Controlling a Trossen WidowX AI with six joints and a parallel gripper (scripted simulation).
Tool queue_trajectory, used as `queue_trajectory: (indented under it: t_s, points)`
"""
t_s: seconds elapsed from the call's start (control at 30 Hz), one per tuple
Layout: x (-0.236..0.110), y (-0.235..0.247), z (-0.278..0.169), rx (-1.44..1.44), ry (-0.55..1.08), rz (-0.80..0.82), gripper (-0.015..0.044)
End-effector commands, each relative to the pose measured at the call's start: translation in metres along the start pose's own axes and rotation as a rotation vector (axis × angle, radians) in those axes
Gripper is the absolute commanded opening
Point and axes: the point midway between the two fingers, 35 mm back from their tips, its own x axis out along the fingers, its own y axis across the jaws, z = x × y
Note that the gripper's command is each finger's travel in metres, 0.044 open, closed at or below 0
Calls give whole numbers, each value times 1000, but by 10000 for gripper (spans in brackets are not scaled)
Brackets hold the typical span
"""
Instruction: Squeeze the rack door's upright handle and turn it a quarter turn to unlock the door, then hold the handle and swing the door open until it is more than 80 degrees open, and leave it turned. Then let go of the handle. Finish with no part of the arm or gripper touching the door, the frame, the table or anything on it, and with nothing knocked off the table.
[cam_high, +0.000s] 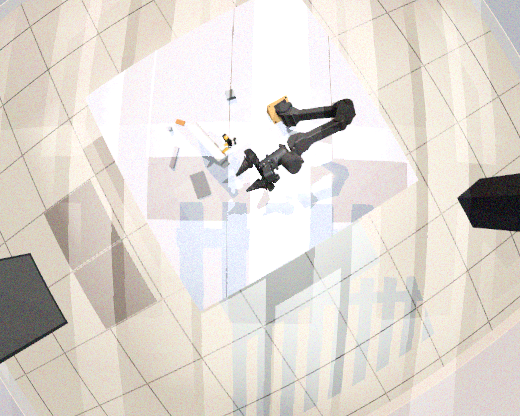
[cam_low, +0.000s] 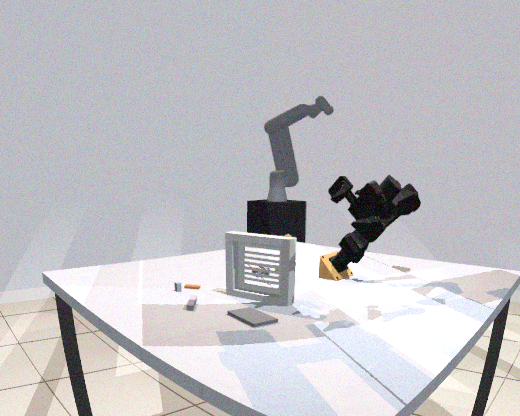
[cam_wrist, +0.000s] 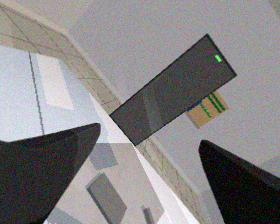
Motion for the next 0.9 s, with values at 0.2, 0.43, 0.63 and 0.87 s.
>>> queue_trajectory:
  t_s: [0.2, 0.43, 0.63, 0.87]
  points:
    - [17, -14, -25, -90, 170, -2, 299]
    - [30, -34, -58, -169, 384, 18, 299]
    - [34, -52, -85, -205, 561, 53, 299]
    - [31, -69, -114, -206, 761, 122, 299]
